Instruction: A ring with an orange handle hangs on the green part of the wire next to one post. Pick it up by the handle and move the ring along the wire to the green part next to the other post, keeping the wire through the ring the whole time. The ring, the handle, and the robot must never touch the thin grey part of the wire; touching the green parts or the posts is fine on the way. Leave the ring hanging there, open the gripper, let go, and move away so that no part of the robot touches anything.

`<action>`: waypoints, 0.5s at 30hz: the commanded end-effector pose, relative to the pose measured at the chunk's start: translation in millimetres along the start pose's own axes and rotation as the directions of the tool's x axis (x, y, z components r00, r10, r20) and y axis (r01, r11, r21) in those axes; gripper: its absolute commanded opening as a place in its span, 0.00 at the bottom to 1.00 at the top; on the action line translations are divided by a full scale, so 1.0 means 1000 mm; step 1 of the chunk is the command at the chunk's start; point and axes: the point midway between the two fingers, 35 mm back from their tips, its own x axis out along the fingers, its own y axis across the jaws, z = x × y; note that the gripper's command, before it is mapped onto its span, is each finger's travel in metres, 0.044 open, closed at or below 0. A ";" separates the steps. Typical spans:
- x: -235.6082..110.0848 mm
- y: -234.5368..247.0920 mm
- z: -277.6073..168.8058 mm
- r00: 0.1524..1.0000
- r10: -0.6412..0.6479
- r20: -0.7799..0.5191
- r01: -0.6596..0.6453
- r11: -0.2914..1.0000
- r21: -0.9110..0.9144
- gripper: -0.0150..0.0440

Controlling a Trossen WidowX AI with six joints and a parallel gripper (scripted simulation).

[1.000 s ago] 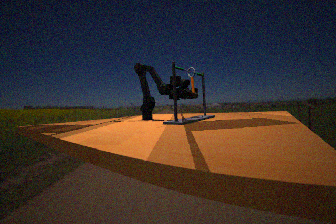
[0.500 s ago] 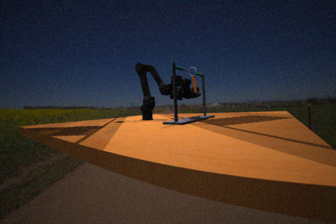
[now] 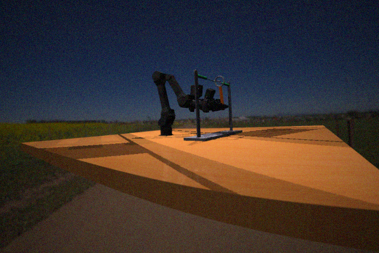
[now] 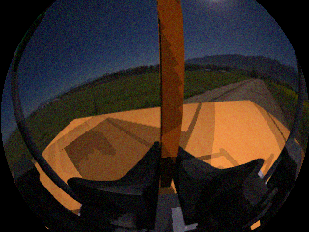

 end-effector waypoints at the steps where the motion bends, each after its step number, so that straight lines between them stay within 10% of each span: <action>1: -0.004 0.002 0.001 0.996 0.080 -0.029 -0.081 0.996 -0.024 0.00; 15: -0.011 0.009 0.000 0.917 0.388 -0.099 -0.397 0.911 -0.112 0.00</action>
